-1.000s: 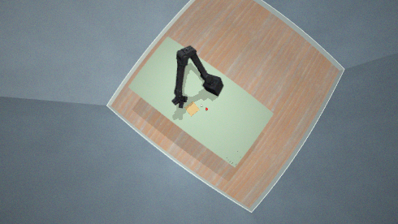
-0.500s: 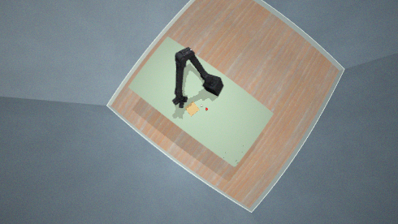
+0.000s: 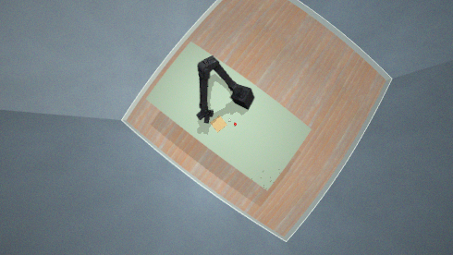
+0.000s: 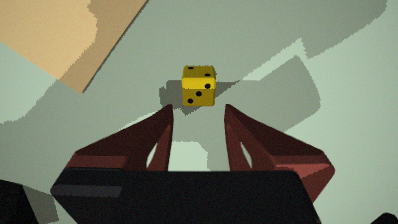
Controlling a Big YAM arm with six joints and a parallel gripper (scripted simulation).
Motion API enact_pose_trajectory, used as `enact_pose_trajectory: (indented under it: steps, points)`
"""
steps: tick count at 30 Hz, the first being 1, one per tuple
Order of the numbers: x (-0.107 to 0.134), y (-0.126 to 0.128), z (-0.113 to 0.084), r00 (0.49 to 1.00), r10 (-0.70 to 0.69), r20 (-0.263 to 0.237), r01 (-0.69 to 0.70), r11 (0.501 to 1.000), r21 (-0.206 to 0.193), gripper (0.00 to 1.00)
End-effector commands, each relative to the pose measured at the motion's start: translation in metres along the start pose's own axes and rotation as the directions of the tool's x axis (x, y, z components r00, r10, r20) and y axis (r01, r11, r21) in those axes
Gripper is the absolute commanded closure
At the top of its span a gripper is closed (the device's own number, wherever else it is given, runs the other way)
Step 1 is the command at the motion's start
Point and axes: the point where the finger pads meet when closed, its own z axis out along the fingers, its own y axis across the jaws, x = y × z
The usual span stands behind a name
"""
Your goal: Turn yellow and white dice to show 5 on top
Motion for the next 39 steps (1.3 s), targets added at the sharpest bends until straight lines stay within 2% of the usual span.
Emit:
enact_pose_trajectory:
  steps: [1, 3, 11, 39]
  points:
    - [-0.0013, -0.0044, 0.0049, 1.0, -0.001, 0.01, 0.001, 1.0, 0.006, 0.62]
    - [-0.0084, -0.0003, 0.0018, 1.0, -0.02, 0.02, 0.02, 1.0, 0.011, 0.62]
    - [-0.0034, -0.0049, 0.0094, 1.0, -0.003, 0.013, 0.003, 1.0, 0.008, 0.62]
    - [-0.0046, -0.0056, 0.0079, 1.0, -0.002, 0.017, 0.002, 1.0, 0.013, 0.62]
